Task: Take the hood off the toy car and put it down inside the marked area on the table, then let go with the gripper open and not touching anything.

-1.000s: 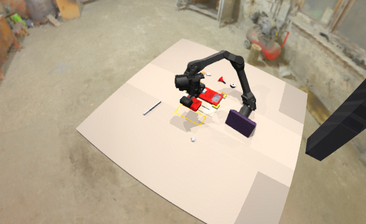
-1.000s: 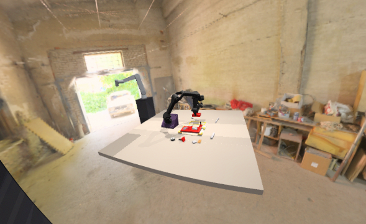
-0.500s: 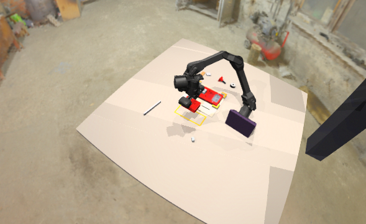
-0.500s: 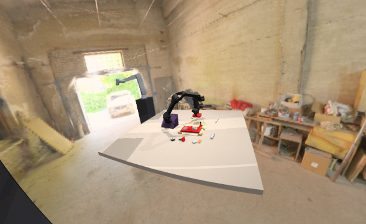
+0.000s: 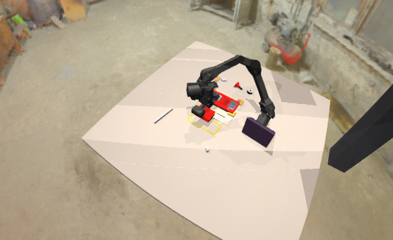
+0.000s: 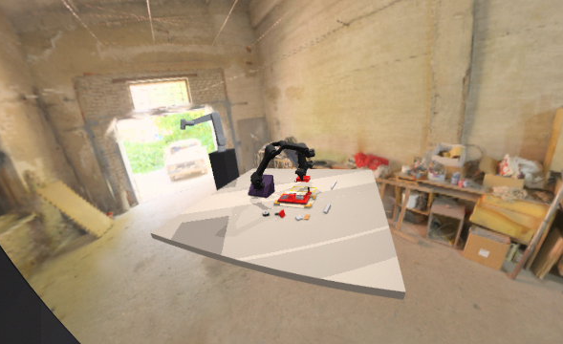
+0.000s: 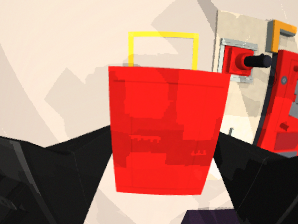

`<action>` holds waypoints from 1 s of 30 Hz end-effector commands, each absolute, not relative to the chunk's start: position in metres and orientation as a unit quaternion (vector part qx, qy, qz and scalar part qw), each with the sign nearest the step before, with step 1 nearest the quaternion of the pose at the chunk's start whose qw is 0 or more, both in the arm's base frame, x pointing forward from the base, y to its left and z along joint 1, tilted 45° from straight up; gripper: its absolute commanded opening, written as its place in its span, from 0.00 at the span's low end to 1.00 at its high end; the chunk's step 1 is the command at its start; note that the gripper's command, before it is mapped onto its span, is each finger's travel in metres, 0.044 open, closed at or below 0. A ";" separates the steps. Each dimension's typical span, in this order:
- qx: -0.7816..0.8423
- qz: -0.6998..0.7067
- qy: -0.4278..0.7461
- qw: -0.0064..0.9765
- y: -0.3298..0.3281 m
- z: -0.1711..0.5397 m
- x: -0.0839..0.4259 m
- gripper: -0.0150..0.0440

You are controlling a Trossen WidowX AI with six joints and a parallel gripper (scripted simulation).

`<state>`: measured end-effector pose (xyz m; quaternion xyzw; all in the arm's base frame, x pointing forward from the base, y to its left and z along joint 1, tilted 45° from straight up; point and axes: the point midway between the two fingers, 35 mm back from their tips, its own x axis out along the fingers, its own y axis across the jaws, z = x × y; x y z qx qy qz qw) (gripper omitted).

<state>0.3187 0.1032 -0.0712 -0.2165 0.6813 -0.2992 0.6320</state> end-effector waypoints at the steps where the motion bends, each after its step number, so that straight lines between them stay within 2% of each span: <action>1: -0.221 -0.299 0.682 0.630 0.099 -0.075 0.317 0.25; 30: -0.222 -0.299 0.682 0.629 0.082 -0.093 0.313 0.25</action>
